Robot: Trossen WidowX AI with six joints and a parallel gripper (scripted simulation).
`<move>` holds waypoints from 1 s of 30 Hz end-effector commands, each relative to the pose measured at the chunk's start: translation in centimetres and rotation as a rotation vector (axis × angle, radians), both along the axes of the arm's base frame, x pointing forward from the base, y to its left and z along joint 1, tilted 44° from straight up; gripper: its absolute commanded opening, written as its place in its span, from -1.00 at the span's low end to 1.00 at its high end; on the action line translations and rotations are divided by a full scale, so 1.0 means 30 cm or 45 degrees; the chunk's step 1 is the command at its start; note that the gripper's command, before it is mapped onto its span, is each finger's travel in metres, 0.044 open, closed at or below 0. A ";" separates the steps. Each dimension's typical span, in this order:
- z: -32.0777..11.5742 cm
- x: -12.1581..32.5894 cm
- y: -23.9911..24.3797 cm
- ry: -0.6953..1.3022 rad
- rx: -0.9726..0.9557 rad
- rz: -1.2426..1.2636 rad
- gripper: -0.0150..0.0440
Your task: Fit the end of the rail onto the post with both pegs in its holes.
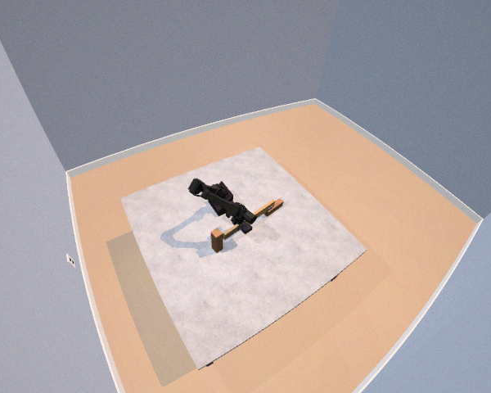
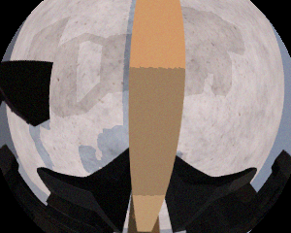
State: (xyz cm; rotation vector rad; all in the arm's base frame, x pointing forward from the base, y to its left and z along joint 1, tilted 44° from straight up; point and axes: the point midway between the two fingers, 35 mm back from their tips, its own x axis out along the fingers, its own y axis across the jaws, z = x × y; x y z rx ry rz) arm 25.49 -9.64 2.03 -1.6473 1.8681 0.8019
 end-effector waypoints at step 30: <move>0.031 0.009 -0.022 -0.009 0.001 0.009 -0.49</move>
